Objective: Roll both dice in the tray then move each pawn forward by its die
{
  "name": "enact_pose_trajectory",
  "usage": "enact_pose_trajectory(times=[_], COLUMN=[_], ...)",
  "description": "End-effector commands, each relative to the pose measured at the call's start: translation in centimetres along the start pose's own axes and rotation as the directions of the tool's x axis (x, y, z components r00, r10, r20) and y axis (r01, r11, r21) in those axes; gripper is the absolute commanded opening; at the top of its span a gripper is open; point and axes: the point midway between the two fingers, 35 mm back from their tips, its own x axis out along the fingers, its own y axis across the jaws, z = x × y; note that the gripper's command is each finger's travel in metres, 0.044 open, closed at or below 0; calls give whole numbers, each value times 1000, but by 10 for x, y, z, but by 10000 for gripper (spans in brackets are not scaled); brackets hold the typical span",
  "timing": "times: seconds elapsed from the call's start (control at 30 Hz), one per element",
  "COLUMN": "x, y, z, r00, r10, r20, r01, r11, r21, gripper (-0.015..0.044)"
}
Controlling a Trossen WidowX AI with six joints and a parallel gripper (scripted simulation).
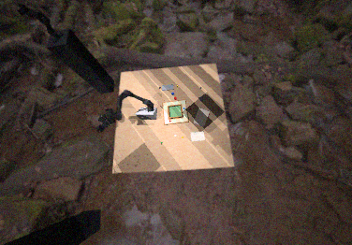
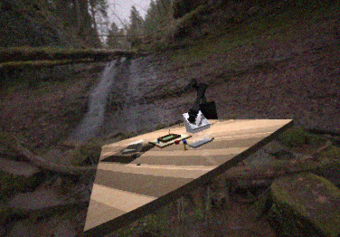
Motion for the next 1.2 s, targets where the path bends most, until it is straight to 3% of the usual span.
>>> enact_pose_trajectory(times=[0.0,0.13,0.37,0.6,0.87,1.17], x=[1,27,58,56,12,-87], y=[2,49,155,269,390,503], z=[-1,-28,-89,-153,-228,-297], r00=[1000,992,927,799,577,281], r10=[3,72,215,343,448,477], r20=[-5,-104,-308,-494,-683,-833], r01=[-3,-71,-210,-335,-466,-620], r11=[1000,997,976,936,867,753], r21=[0,11,48,109,174,222], gripper=[374,275,275,275,275,275])
